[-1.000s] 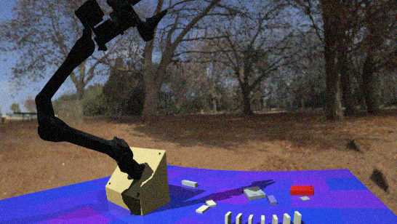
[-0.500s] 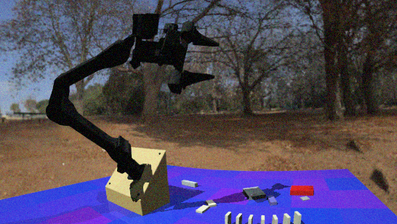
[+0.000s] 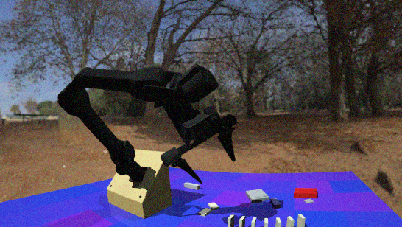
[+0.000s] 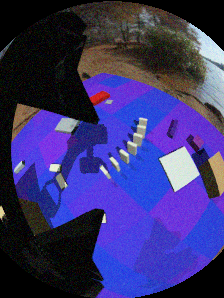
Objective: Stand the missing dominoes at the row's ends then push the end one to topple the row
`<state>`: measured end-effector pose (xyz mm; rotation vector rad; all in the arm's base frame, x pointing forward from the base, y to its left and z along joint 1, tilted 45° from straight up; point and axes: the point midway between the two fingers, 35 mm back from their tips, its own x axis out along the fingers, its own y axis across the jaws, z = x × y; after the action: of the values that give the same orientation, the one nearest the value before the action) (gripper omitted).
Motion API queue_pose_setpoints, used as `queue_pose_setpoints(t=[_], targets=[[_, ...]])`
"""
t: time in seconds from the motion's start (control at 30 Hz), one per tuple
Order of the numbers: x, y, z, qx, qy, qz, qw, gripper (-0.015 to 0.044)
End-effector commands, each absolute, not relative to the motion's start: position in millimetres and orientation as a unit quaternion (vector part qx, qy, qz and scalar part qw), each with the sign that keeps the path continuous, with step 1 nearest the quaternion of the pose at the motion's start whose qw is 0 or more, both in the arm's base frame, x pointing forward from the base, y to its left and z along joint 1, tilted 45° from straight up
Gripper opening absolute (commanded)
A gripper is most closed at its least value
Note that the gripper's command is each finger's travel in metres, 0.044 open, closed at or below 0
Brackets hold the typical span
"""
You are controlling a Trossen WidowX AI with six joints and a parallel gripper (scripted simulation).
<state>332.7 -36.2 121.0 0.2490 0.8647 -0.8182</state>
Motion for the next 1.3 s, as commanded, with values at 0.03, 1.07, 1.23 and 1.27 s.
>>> queue_pose_setpoints(t=[0.03, 1.07, 1.23, 1.27], targets=[[281, -99, 76, 0.03, 0.493, -0.482, 0.724, 0.044], [249, -167, 10, -0.008, 0.534, -0.517, 0.669, 0.044], [248, -173, 5, -0.008, 0.534, -0.517, 0.669, 0.044], [248, -174, 4, -0.008, 0.534, -0.517, 0.669, 0.044]])
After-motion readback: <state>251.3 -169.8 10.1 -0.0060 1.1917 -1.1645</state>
